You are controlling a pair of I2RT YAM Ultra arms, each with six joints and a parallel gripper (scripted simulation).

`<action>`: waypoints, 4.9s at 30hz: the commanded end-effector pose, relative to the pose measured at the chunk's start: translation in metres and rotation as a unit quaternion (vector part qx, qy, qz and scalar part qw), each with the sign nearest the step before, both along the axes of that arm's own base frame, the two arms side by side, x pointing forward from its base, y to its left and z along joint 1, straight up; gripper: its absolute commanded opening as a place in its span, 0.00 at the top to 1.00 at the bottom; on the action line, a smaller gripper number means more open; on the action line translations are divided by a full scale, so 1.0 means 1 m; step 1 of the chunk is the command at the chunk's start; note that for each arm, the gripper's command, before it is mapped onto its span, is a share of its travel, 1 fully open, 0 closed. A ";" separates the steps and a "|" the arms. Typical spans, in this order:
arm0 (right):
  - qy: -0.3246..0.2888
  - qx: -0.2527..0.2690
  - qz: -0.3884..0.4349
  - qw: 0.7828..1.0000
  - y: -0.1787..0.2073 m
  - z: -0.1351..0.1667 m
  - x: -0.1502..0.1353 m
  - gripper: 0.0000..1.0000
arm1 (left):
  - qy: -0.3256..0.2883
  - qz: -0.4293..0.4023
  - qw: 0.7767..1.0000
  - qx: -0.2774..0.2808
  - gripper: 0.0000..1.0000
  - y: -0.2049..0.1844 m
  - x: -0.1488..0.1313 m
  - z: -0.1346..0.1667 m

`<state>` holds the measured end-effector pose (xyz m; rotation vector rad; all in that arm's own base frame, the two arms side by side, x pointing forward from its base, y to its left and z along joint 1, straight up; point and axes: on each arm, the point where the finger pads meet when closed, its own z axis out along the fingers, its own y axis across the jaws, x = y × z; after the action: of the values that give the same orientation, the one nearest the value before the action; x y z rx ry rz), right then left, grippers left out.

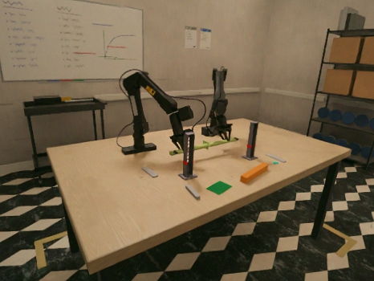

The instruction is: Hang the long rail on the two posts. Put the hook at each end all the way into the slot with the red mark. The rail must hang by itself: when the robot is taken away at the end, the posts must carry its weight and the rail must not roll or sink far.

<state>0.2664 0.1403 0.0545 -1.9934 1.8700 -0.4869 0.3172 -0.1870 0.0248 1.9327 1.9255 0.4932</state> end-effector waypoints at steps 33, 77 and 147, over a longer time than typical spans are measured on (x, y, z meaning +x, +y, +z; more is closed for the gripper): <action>-0.038 0.005 0.004 0.999 -0.007 0.014 0.094 0.81 | -0.033 0.009 0.999 -0.003 0.81 -0.014 0.093 0.015; -0.042 0.004 0.003 0.999 -0.007 0.017 0.131 0.81 | -0.037 0.008 0.999 -0.005 0.81 -0.015 0.130 0.017; -0.068 0.014 0.002 0.998 0.001 0.031 0.113 0.00 | -0.034 0.008 0.999 0.004 0.00 -0.016 0.109 0.021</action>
<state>0.3801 0.1395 0.0738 -1.9155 1.7826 -0.5671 0.4363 -0.2042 0.0393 1.8856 1.8939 0.5541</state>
